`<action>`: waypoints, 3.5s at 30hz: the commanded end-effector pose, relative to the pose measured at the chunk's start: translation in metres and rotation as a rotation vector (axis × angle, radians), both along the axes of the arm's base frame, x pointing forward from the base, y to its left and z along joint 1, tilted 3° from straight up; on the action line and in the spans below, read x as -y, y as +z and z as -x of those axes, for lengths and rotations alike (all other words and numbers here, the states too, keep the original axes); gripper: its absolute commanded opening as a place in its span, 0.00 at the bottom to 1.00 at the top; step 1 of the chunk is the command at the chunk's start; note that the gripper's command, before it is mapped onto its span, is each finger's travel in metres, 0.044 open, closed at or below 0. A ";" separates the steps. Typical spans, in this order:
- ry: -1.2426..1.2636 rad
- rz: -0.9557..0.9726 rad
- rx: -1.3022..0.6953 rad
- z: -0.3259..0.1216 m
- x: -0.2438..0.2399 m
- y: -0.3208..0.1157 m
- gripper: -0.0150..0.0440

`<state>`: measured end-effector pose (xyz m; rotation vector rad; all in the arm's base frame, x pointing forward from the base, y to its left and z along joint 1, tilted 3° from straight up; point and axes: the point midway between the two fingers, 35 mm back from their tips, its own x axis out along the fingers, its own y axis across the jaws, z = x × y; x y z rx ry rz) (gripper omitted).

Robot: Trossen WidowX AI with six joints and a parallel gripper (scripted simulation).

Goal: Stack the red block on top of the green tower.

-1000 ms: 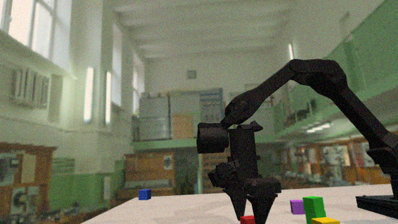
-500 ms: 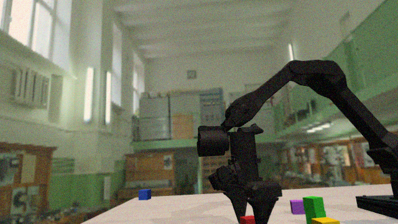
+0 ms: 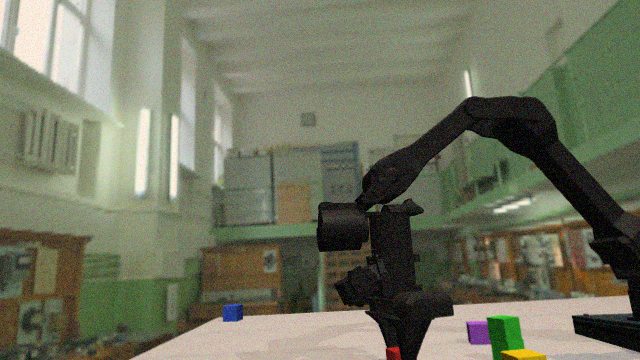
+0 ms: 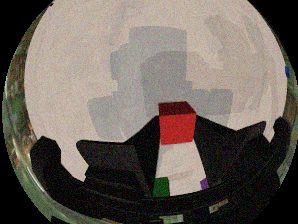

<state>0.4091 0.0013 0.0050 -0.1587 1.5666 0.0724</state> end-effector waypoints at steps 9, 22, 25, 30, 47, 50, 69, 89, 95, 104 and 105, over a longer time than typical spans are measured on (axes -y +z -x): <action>0.003 -0.005 0.002 0.000 -0.001 0.016 0.25; 0.003 -0.005 0.002 0.000 -0.004 0.078 0.25; 0.003 -0.005 0.002 0.000 -0.005 0.091 0.25; 0.003 -0.005 0.002 0.000 -0.006 0.112 0.25; 0.003 -0.005 0.000 0.018 -0.004 0.123 0.25; 0.003 -0.005 0.000 0.028 -0.004 0.125 0.25; 0.000 -0.002 -0.007 0.095 -0.002 0.128 0.25; 0.003 -0.005 -0.011 0.155 0.002 0.113 0.25; 0.003 -0.005 -0.011 0.156 0.004 0.088 0.25; 0.003 -0.005 -0.011 0.155 0.004 0.069 0.25; 0.003 -0.005 -0.011 0.155 0.004 0.064 0.25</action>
